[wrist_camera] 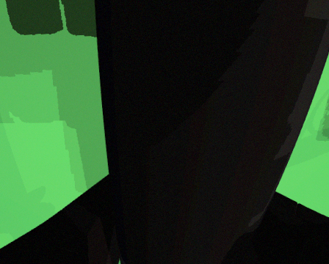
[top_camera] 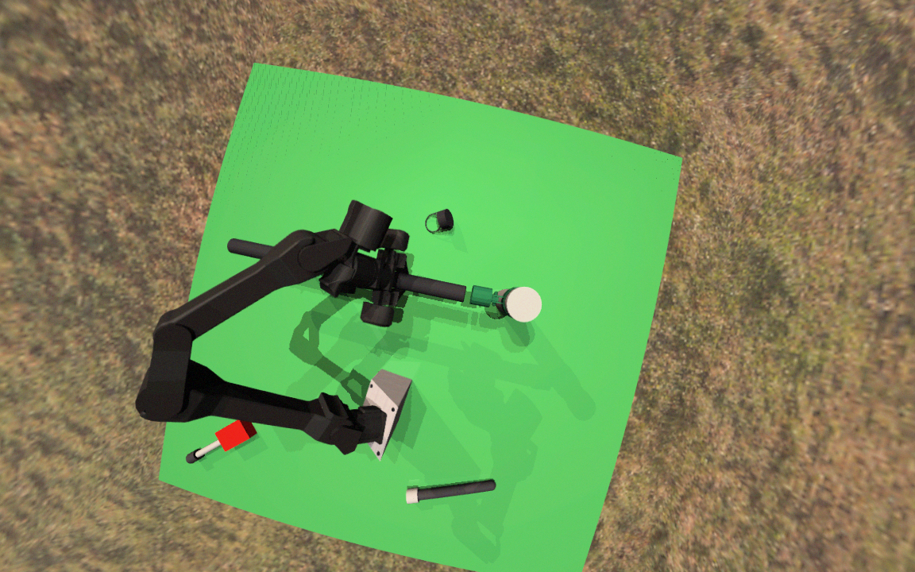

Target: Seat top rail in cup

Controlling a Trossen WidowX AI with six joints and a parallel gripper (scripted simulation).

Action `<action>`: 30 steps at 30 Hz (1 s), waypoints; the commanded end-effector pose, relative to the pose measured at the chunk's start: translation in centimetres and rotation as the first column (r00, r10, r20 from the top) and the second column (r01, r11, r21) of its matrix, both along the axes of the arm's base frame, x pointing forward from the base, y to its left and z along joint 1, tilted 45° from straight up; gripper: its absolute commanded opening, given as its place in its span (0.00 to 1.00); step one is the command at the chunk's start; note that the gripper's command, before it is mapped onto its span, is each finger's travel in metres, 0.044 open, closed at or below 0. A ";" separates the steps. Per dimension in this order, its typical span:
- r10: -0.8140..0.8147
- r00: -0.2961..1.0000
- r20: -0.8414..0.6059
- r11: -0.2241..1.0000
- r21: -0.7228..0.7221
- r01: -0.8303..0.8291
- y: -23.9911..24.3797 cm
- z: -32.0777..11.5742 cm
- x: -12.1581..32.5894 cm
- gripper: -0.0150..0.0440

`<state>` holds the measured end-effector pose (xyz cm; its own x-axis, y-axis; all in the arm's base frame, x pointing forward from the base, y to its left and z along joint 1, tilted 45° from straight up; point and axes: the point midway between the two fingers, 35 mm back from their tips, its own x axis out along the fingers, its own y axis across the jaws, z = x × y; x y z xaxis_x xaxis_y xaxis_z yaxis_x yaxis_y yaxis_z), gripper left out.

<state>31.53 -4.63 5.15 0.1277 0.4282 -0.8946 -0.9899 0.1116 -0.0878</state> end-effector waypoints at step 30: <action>0.002 1.000 0.004 1.000 -0.003 -0.002 -1.6 -1.4 0.0 0.25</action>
